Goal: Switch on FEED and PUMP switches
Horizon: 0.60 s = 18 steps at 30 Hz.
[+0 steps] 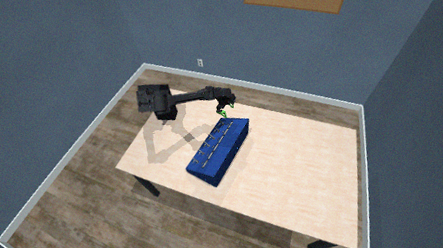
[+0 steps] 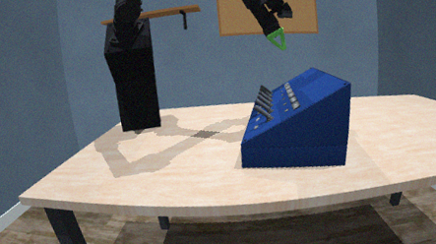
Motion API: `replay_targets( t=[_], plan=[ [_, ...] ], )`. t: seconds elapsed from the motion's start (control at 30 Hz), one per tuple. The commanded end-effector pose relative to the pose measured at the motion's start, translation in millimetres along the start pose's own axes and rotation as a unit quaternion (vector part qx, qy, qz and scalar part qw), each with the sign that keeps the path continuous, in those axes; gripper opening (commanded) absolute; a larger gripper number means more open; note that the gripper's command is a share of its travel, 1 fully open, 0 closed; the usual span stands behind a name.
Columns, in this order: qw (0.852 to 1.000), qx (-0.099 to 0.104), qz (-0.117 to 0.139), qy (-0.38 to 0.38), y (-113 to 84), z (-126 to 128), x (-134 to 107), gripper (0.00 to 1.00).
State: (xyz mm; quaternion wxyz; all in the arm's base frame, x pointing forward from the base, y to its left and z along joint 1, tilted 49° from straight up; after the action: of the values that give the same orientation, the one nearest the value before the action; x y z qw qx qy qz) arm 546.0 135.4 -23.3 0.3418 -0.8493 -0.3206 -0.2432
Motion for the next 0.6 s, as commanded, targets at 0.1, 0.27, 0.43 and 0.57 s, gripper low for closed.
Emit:
replay_targets(
  t=[0.1,0.27,0.43,0.57],
  plan=[
    [1.0,-0.003,-0.014,0.008,25.3,0.4,19.0,1.0],
    [1.0,-0.003,-0.014,0.008,34.1,0.0,18.6,1.0],
    [1.0,0.004,-0.028,0.009,19.9,4.7,30.0,1.0],
    [1.0,0.004,-0.026,0.008,20.4,3.9,27.6,1.0]
  ],
)
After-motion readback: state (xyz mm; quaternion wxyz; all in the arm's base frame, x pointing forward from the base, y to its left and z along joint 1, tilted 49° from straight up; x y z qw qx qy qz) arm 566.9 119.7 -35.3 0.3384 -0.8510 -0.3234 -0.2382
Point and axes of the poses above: the point where the finger pads meet when closed, its own y axis out along the fingers, its own z axis across the jaws, x = y × z, the point moved 1 cm from there along -y, back along the fingers, and after that the axes turned 3 degrees about y, right-handed, at the moved point
